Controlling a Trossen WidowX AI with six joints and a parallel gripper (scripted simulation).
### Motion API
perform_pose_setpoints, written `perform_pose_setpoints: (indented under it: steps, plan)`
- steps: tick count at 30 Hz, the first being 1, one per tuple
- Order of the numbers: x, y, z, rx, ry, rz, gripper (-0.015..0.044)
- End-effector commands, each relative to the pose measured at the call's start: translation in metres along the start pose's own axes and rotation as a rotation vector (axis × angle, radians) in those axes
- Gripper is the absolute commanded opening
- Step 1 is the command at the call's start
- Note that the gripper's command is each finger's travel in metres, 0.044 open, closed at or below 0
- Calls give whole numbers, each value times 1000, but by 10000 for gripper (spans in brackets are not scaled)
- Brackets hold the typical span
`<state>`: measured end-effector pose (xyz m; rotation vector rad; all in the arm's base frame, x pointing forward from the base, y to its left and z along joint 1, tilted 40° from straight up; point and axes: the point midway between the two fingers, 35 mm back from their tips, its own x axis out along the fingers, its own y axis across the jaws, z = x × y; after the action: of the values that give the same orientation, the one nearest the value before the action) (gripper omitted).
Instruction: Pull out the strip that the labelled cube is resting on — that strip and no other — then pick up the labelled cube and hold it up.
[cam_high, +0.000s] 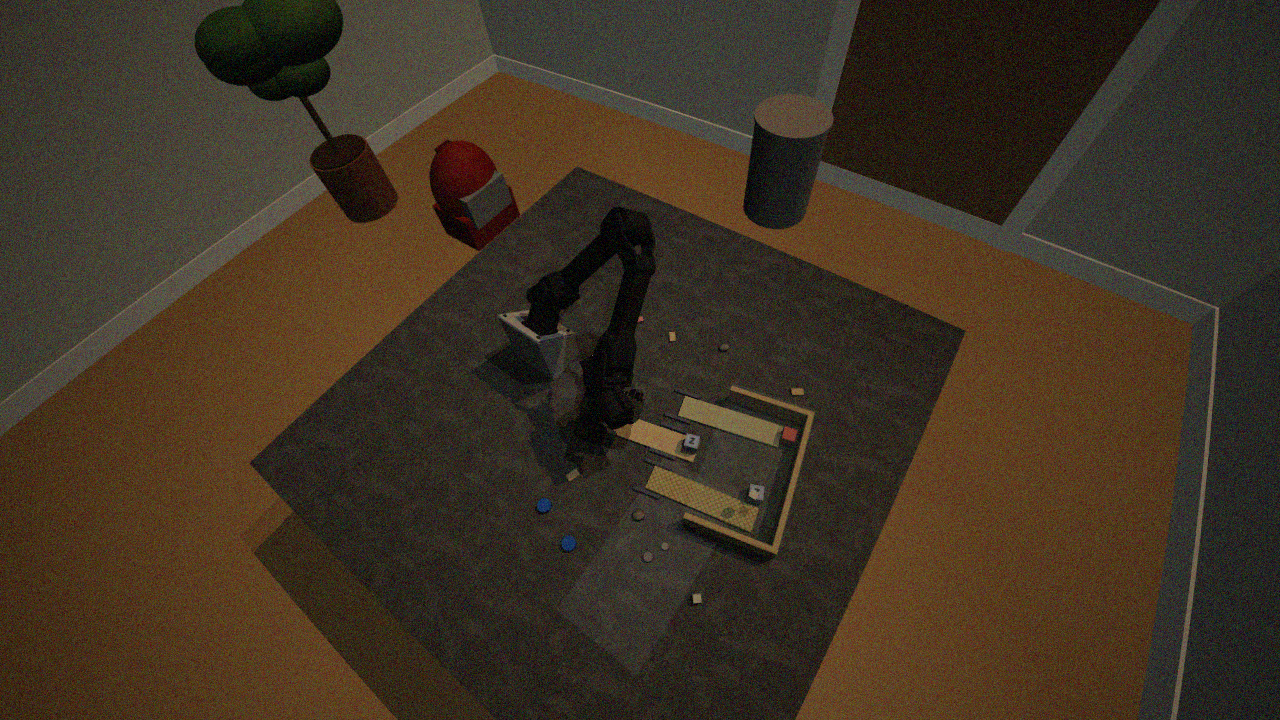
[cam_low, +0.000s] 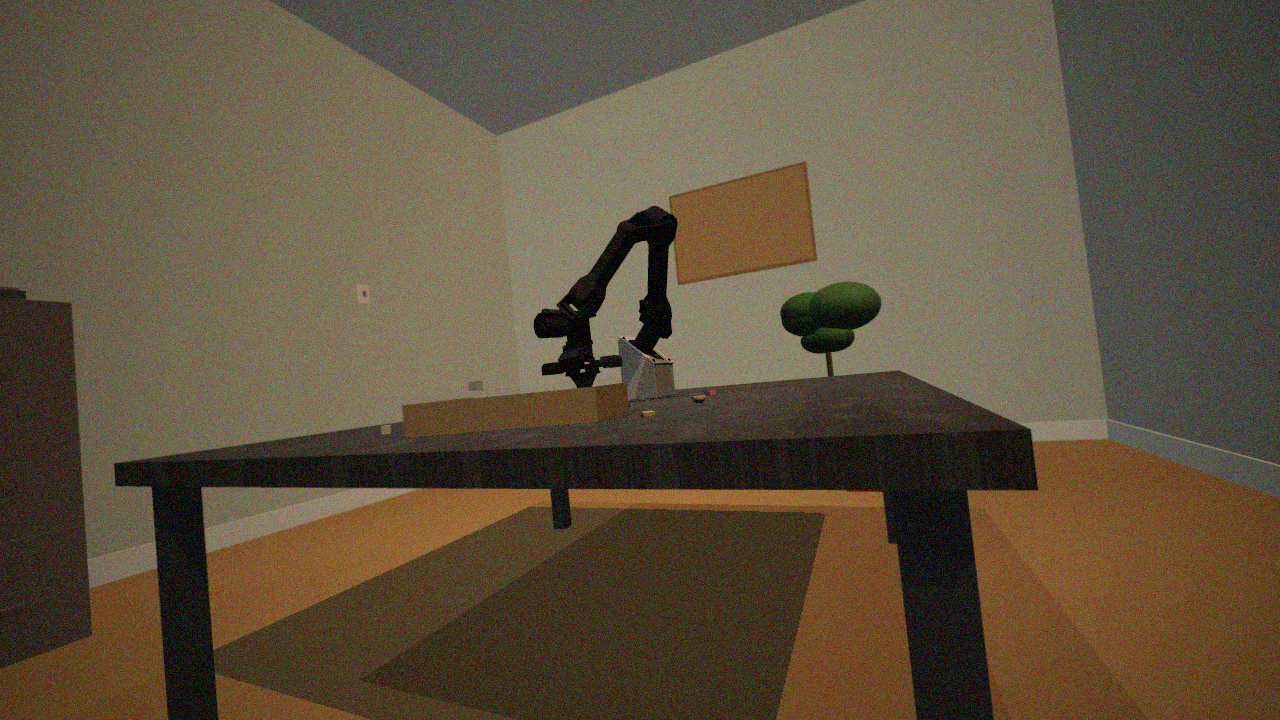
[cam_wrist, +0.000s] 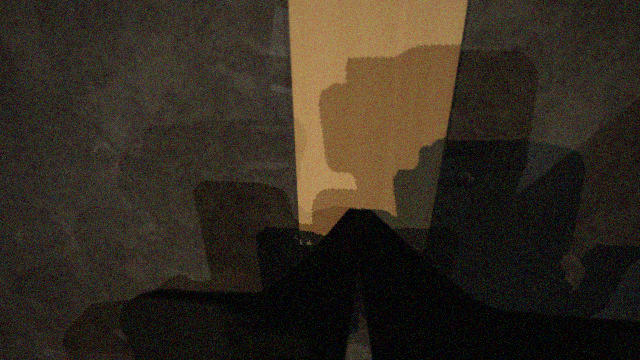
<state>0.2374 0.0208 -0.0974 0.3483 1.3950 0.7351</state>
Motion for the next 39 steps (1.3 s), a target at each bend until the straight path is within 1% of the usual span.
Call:
perform_pose_setpoints:
  steps: [1,5,9,22,39]
  plan:
    - [-31,-3,7,-13,-3,-13,0]
    - [-31,-3,7,-13,-3,-13,0]
    - [-30,-2,28,-97,-4,-13,105]
    - [-38,0,71,-104,-6,-13,440]
    - [-48,4,130,-107,-9,-13,440]
